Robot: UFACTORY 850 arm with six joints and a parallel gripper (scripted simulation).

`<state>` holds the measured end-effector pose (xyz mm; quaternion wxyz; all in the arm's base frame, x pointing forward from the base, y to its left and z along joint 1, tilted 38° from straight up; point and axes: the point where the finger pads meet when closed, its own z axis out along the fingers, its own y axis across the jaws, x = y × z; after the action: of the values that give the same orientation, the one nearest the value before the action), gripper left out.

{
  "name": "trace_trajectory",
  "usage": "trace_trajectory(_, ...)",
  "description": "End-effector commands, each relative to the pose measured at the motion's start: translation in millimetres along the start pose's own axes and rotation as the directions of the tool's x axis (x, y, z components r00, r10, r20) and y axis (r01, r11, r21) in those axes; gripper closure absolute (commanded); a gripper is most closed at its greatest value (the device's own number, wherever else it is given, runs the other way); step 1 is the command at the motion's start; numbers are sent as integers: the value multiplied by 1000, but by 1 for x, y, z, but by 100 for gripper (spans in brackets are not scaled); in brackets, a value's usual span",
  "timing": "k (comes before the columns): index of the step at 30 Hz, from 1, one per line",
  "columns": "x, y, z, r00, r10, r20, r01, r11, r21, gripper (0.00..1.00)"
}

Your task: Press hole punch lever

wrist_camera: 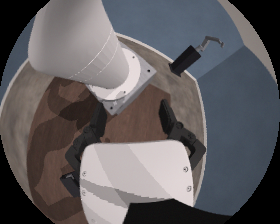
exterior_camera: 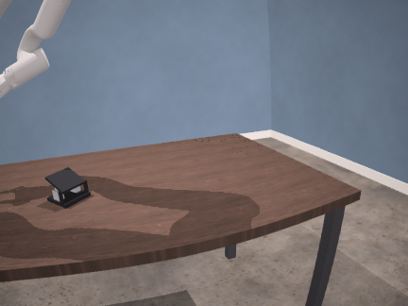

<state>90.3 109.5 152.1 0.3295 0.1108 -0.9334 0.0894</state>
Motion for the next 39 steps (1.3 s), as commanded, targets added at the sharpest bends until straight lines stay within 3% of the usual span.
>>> trace_trajectory(1,0,0,0,1000,0,0,0,1000,0,0)
trace_trajectory(22,-2,-3,-1,1000,-14,8,14,1000,10,0)
trace_trajectory(26,-11,-18,-4,997,-72,36,70,996,53,0)
trace_trajectory(30,-27,-45,-13,980,-183,80,171,976,138,0)
trace_trajectory(34,-28,-47,-13,978,-190,83,177,974,144,0)
trace_trajectory(37,-46,-72,-24,946,-303,113,271,933,235,0)
trace_trajectory(39,-48,-75,-25,941,-317,116,282,927,246,0)
